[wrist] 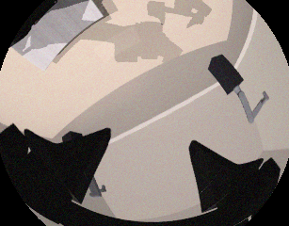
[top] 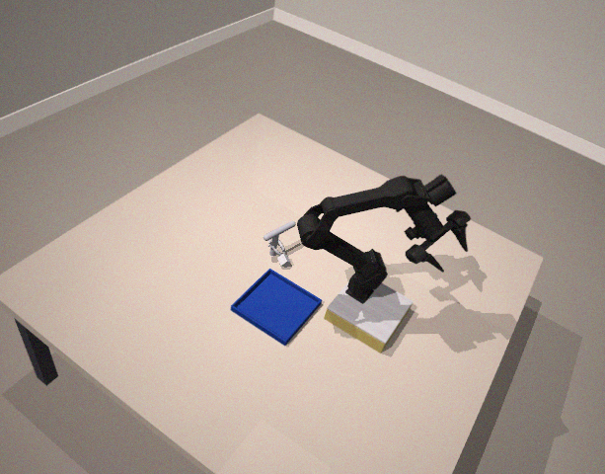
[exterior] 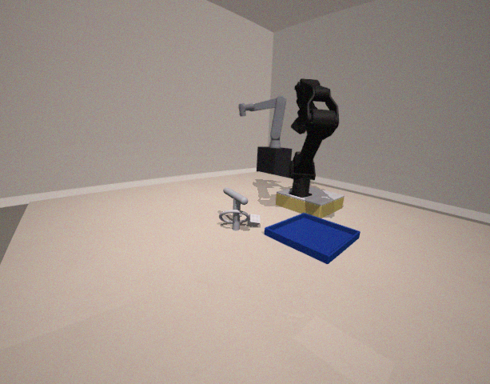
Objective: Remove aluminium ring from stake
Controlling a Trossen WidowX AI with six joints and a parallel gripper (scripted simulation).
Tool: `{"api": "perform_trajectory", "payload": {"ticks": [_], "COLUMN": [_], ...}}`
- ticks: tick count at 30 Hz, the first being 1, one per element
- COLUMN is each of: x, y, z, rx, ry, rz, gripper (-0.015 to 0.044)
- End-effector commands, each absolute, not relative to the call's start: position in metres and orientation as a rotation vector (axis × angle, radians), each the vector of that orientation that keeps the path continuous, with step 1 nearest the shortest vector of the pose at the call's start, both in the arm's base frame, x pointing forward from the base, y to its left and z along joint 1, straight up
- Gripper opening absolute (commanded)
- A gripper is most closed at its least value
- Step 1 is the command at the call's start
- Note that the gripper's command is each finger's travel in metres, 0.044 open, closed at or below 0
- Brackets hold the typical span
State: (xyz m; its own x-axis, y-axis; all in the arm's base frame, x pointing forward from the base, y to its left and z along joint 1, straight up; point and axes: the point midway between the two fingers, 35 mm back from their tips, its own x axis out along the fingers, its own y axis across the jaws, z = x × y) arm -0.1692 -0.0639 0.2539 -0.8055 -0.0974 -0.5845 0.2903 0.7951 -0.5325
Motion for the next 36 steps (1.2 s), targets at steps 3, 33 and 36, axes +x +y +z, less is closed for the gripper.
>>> {"api": "perform_trajectory", "payload": {"ticks": [3,33,36], "x": [-0.168,0.018,0.053], "y": [-0.07,-0.226,-0.224], "z": [0.252,0.165,0.153], "rx": [0.121,-0.292,-0.283], "ry": [2.355,1.531,1.433], "rz": [-0.848,-0.902,-0.867], "gripper": [0.0321,0.02,0.02]}}
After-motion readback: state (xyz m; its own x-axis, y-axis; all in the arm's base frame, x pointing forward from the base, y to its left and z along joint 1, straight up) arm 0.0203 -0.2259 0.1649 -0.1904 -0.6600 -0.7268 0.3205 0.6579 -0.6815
